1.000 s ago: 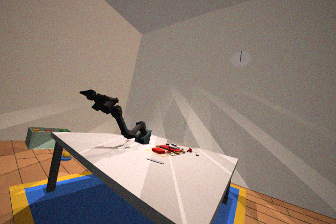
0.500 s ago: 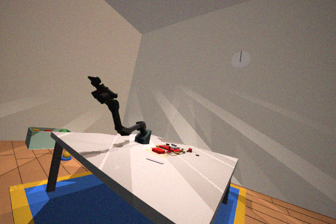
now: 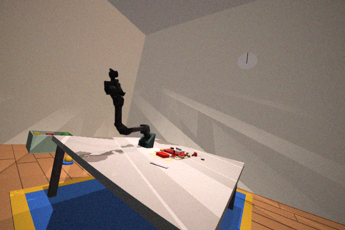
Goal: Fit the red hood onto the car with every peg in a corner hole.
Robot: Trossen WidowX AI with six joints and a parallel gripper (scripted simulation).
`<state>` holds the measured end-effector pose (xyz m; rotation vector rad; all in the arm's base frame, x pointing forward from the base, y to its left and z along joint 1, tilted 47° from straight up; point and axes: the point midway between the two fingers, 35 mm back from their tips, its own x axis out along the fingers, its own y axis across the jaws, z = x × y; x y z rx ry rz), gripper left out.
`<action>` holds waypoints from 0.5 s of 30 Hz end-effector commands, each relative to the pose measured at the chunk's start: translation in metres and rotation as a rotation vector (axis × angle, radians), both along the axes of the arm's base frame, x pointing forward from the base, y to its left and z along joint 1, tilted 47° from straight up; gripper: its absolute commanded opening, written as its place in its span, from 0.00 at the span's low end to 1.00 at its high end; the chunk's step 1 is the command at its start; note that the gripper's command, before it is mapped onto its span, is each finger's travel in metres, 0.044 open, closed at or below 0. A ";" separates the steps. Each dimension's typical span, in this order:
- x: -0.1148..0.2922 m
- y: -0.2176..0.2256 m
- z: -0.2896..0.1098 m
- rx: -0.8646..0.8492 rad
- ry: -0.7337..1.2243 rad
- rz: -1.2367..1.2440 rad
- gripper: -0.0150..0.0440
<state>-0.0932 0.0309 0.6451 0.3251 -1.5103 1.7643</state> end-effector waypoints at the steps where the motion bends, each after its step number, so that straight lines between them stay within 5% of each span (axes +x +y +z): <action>1: 0.001 0.040 -0.010 -0.126 0.034 -0.061 1.00; 15: 0.042 0.168 -0.059 -0.520 0.199 -0.339 1.00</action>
